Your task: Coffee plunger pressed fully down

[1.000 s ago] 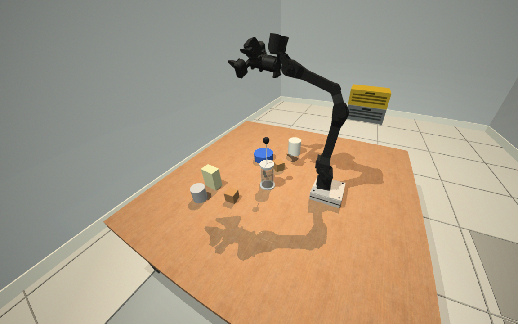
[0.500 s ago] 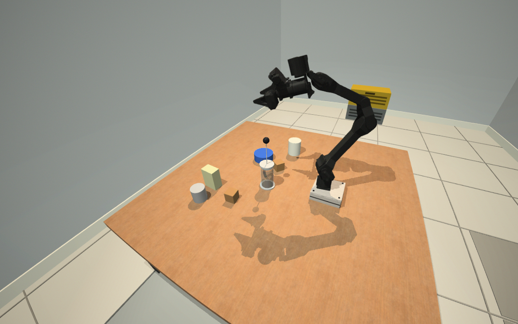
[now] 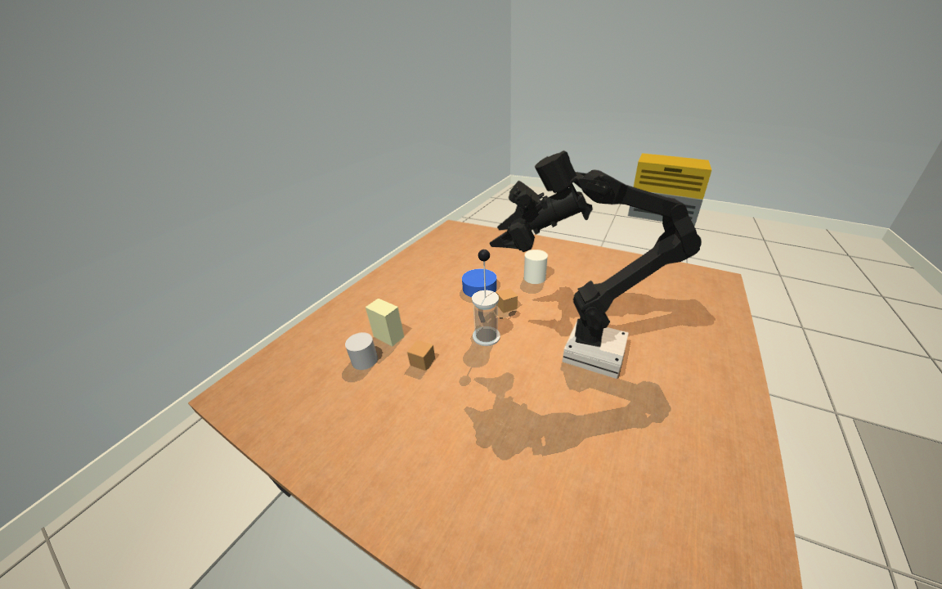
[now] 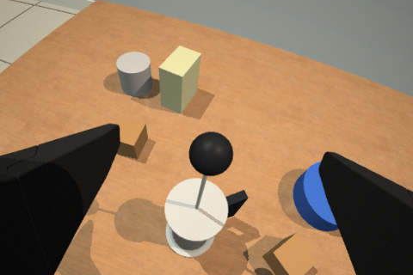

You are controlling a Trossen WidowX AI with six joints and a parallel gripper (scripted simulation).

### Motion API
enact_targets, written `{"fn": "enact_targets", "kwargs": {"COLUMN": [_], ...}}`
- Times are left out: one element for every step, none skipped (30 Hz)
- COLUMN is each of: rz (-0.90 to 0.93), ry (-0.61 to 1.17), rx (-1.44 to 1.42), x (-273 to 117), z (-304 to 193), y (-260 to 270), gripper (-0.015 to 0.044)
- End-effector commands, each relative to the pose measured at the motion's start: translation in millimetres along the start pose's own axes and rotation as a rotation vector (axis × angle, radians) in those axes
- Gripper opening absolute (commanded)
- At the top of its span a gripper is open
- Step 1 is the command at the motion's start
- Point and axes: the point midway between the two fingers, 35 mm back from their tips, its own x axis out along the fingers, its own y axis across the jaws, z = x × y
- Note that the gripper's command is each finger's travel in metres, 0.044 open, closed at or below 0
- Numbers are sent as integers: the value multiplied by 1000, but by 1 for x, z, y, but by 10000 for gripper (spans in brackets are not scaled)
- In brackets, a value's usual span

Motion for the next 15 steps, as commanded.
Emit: {"fn": "enact_targets", "kwargs": {"rz": [6,5,5,5,5,5,4,4,4,4,4,4,4,4,4], "ry": [11,11,11,11,11,11,11,11,11,10,10,10,10,10,10], "rx": [-1,-1,0,0,0,0,0,0,0,0,0,0,0,0,0], "x": [14,14,14,14,14,15,16,17,19,20,22,24,25,27,29], "z": [-26,-27,-27,-27,-27,-27,-27,-27,-26,-26,-26,-26,-26,-26,-26], "y": [1,1,1,1,1,1,1,1,1,1,1,1,1,1,2], "gripper": [440,440,440,440,440,440,440,440,440,440,440,440,440,440,440]}}
